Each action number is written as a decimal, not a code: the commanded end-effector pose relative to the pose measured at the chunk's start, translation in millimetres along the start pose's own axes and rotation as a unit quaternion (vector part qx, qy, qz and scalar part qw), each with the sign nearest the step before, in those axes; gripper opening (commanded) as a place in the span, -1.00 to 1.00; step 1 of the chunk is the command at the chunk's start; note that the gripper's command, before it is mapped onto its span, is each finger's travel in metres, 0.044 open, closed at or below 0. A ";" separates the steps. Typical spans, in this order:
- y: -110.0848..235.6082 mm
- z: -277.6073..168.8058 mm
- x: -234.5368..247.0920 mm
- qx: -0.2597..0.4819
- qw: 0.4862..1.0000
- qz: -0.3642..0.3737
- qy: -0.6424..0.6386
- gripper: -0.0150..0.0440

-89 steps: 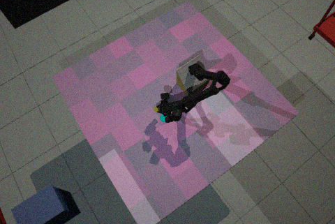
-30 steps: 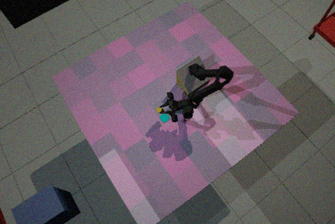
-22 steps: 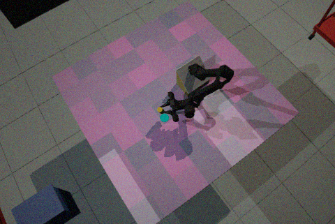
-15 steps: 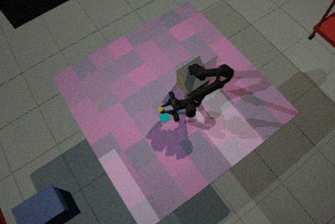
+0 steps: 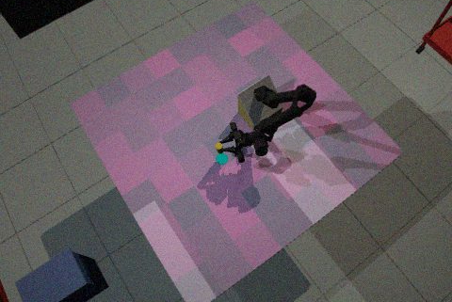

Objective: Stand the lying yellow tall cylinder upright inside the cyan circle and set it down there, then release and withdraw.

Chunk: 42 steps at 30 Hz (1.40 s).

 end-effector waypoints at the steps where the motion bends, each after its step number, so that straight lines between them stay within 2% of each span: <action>1: 3.6 1.6 -1.4 -0.014 1.000 0.003 -0.013 -0.14; 23: 6.0 0.7 -1.7 -0.023 0.999 0.006 -0.023 -0.14; 42: -3.3 -51.1 9.2 -0.021 0.999 0.003 -0.025 -0.14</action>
Point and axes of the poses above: the point midway between the two fingers, 35 mm back from their tips, its own y axis back along the fingers, its own x axis across the jaws, z = x × y, the point moved 4 cm from there along y, back along the fingers, and after that the axes turned 6 degrees about y, right-handed, at the moved point
